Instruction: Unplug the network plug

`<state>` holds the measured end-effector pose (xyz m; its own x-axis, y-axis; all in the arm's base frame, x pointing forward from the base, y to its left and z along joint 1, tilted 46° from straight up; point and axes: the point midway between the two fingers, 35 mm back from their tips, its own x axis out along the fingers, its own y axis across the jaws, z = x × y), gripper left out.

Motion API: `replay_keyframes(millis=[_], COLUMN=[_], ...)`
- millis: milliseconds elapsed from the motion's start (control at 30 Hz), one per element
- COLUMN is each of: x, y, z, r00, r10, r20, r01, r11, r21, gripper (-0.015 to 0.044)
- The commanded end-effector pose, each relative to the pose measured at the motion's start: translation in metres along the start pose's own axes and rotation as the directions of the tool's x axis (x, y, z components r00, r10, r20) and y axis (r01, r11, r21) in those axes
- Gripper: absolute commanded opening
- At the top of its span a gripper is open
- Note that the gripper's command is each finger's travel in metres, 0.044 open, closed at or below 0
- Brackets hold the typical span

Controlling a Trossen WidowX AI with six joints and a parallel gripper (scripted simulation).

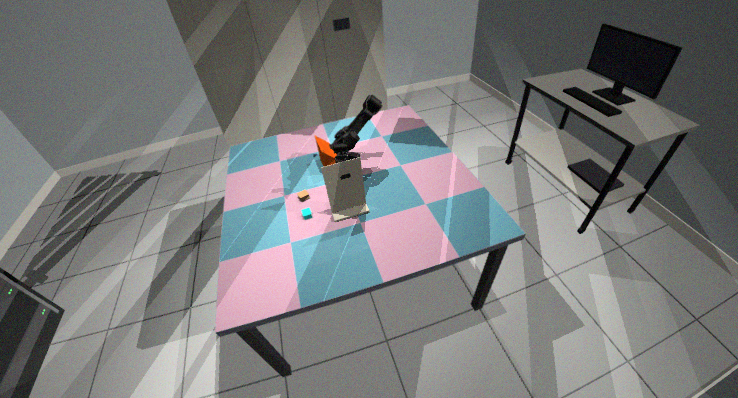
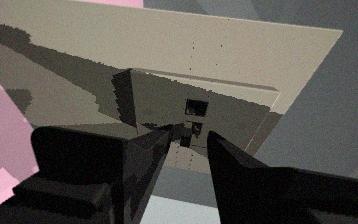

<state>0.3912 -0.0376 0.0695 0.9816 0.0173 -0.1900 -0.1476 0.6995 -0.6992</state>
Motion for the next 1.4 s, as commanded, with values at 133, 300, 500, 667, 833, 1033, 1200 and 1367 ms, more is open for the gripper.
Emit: replay_keyframes(millis=[133,300,500,667,833,1033,1200,1367], x=[0.003,0.003,0.003,0.001,-0.002,-0.006,-0.009,-0.011], y=[0.001,0.001,0.001,0.001,0.001,0.002,0.002,0.002], z=[0.000,0.000,0.000,-0.001,-0.001,-0.002,-0.002,-0.004], r00=[1.000,1.000,1.000,1.000,1.000,1.000,1.000,1.000], r10=[0.002,0.002,0.002,0.002,0.002,0.002,0.002,0.003], r20=[-0.006,-0.006,-0.006,-0.006,-0.006,-0.006,-0.006,-0.006], r01=[-0.002,-0.002,-0.002,-0.002,-0.002,-0.002,-0.002,-0.002], r11=[1.000,1.000,1.000,1.000,1.000,1.000,1.000,1.000], r21=[0.004,0.004,0.004,0.004,0.004,0.004,0.004,0.003], gripper=[0.0057,0.0024,0.0000,0.0000,0.0000,0.0000,0.0000,0.0000])
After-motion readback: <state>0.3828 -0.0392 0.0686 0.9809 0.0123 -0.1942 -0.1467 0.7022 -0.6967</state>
